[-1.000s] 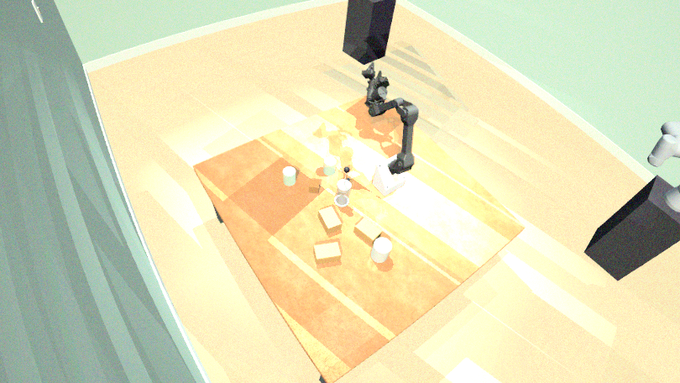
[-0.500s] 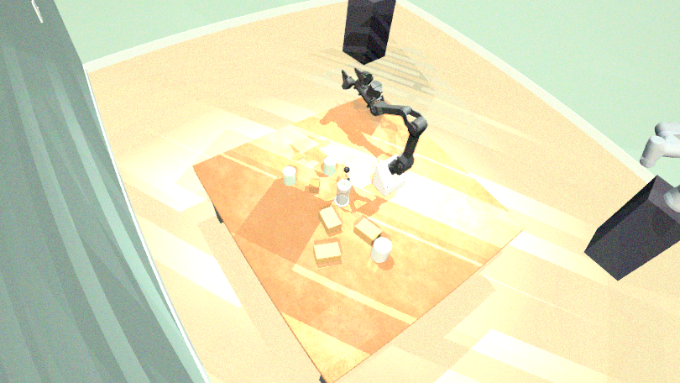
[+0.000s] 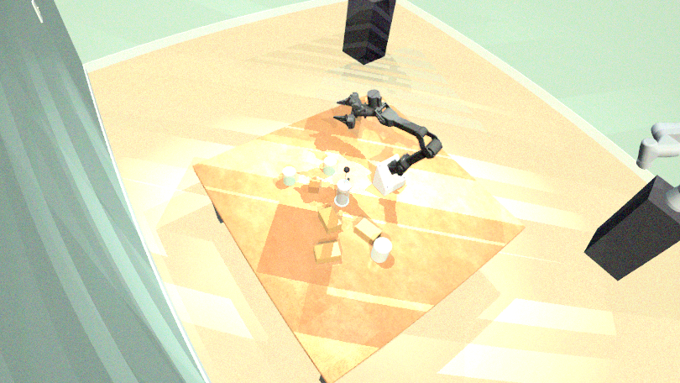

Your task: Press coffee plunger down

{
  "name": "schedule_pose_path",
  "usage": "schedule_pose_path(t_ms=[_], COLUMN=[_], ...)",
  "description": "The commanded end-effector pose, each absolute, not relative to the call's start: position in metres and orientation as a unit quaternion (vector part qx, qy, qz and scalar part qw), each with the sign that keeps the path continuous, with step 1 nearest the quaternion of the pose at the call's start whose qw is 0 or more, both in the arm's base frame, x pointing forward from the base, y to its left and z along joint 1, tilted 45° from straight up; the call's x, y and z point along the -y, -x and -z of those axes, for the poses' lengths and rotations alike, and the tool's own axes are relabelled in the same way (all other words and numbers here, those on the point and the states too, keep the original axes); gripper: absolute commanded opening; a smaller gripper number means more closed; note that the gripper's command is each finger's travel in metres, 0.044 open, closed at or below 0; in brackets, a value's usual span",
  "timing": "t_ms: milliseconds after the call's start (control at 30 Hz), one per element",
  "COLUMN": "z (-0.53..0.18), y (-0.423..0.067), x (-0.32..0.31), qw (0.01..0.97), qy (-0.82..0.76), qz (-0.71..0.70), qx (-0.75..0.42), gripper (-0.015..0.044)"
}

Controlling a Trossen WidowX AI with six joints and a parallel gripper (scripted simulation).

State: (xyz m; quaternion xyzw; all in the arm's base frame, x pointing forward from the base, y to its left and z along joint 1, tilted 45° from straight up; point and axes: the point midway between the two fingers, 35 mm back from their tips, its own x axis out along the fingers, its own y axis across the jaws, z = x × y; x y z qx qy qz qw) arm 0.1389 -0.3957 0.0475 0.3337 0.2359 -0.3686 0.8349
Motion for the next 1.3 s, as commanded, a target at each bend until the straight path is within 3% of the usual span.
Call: schedule_pose_path(t_ms=[0,333,700,1267], z=[-0.069,-0.144,-0.102,-0.093], y=[-0.167,-0.215,-0.22,-0.237], x=[0.349,0.213,0.171,0.168], qw=[0.863,0.891,0.891,0.891], qy=[-0.344,-0.392,-0.393,-0.392], qz=[0.27,0.017,0.013,0.013], qx=[-0.252,-0.229,-0.228,-0.23], gripper=[0.044,0.044,0.044,0.044])
